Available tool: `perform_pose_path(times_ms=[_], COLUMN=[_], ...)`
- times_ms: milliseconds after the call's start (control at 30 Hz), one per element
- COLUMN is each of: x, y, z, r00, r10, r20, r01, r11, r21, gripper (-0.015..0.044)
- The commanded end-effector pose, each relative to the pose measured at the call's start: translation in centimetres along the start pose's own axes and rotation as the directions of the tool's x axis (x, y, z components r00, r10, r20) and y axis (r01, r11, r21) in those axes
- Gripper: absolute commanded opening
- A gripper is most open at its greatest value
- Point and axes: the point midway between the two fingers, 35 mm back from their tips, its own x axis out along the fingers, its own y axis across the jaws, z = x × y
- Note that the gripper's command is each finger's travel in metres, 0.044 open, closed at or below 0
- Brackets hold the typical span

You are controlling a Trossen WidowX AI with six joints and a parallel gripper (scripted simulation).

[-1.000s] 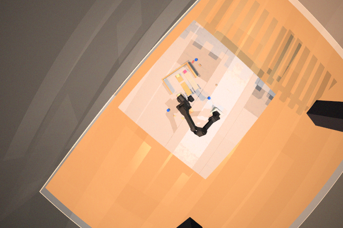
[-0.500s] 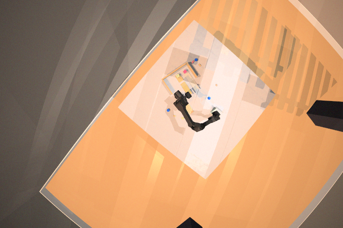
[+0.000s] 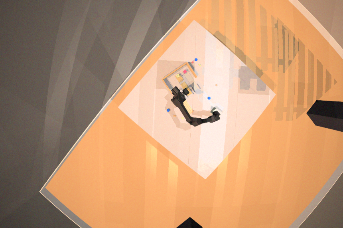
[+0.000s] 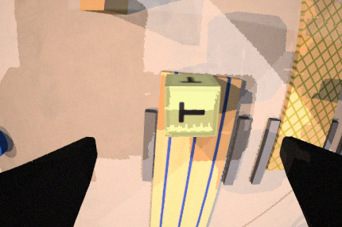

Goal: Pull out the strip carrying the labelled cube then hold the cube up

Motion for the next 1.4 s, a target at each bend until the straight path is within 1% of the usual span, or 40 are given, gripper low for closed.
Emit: perform_pose_path(times_ms=[0, 167, 200, 1167, 1333, 1367], x=[-0.1, 0.7, 0.8, 5.3, 5.0, 5.0], y=[-0.2, -0.2, -0.2, -0.1, -0.1, -0.1], z=[0.6, 0.6, 0.7, 0.6, 0.7, 0.7], r00=[1.000, 1.000, 1.000, 1.000, 1.000, 1.000], r10=[-0.003, -0.003, -0.003, -0.001, -0.005, -0.005], r20=[0.003, 0.003, 0.003, 0.003, 0.000, 0.000], r01=[0.003, 0.003, 0.003, 0.001, 0.005, 0.005], r11=[1.000, 1.000, 1.000, 1.000, 1.000, 1.000], r21=[-0.002, -0.003, -0.003, -0.003, -0.009, -0.009], gripper=[0.0387, 0.0256, 0.0250, 0.0250, 0.0119, 0.0112])
